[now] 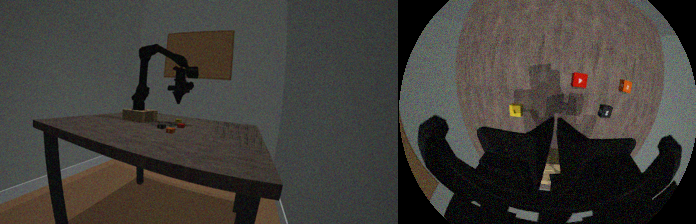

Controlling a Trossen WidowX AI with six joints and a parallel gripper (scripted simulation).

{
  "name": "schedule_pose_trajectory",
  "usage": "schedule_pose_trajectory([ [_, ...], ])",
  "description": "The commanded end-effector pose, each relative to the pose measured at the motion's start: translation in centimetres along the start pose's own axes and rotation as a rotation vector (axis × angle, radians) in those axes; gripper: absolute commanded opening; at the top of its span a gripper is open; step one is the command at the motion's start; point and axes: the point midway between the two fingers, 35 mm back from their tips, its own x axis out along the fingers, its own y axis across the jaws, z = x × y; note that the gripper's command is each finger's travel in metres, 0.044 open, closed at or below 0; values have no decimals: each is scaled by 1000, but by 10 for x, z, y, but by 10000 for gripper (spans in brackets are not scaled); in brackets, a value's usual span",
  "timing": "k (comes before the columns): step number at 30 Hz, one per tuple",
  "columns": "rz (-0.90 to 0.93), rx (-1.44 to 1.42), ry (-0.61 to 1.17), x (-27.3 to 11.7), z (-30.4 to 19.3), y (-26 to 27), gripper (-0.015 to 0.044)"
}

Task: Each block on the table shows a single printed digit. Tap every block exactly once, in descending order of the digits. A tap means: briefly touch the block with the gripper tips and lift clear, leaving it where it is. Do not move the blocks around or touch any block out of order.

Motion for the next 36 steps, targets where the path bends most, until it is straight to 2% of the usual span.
schedule_pose_trajectory([
  [1, 5, 1, 6, 0, -13, 52, 20],
  [7, 10, 1, 9, -1, -44, 113, 20],
  [12, 10, 1, 9, 2, -45, 115, 20],
  [18, 10, 1, 9, 78, -46, 116, 20],
  [36, 10, 1, 9, 99, -46, 116, 20],
])
